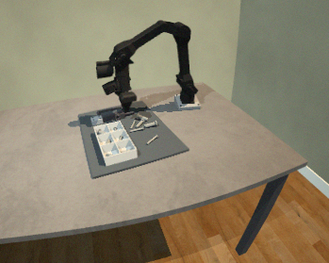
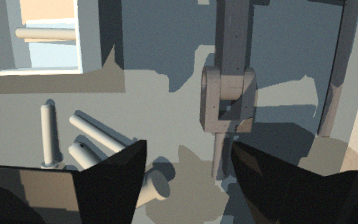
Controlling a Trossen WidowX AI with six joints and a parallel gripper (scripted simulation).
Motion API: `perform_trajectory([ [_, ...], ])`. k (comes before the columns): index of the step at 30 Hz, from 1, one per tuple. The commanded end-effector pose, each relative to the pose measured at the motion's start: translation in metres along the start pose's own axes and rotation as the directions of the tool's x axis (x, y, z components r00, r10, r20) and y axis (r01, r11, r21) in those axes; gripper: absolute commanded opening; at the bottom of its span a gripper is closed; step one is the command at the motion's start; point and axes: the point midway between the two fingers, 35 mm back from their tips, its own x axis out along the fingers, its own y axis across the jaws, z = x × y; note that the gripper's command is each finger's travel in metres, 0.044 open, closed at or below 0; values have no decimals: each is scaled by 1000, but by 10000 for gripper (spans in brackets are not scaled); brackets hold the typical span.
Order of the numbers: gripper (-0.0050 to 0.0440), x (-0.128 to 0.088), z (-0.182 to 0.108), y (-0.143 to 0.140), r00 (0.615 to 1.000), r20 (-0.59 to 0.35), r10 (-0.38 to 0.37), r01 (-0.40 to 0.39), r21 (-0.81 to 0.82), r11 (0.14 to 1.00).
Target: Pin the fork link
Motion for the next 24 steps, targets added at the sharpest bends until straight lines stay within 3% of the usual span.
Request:
perform_trajectory([
  [1, 250, -5, -22, 40, 1000, 14, -2, 1, 18, 1000],
  [5, 250, -5, -58, 82, 1000, 11, 3, -4, 57, 998],
  [9, 250, -4, -84, 103, 1000, 9, 9, -10, 83, 996],
  [22, 250, -1, -90, 106, 1000, -1, 9, -9, 91, 996],
  [23, 170, -1, -90, 106, 1000, -1, 9, -9, 92, 996],
  [24, 170, -2, -90, 106, 1000, -1, 9, -9, 91, 996],
])
